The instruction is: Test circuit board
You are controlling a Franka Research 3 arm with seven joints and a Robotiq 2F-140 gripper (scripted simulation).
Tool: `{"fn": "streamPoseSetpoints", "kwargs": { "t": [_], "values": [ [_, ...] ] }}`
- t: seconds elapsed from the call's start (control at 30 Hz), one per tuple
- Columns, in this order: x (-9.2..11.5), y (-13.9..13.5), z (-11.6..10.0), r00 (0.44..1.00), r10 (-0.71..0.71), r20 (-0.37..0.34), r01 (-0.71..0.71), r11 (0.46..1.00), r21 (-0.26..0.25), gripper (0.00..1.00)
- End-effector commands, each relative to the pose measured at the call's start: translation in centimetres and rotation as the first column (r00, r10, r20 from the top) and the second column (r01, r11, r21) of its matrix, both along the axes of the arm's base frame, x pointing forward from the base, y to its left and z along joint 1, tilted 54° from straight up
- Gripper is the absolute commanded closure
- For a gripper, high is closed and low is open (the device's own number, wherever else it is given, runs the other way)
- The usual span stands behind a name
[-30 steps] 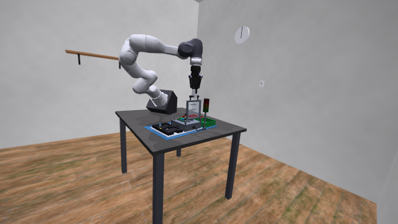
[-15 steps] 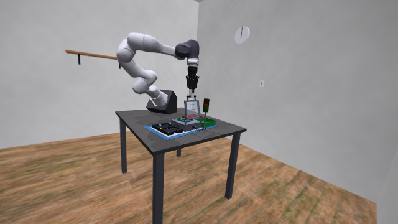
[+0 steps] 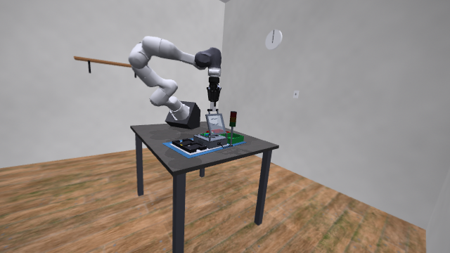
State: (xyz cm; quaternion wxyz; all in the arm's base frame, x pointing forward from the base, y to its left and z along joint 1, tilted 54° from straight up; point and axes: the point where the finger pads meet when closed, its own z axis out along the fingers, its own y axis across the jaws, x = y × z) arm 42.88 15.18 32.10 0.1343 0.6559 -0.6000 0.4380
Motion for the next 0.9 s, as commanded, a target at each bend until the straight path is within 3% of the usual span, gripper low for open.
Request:
{"fn": "streamPoseSetpoints", "kwargs": {
  "t": [0.0,0.87],
  "values": [
    [-1.0,-1.3,-1.2,1.000,-0.024,-0.014,0.024,1.000,0.002,1.00],
    [-3.9,-5.5,-5.5,1.000,-0.024,-0.014,0.024,1.000,0.002,1.00]
  ]
}}
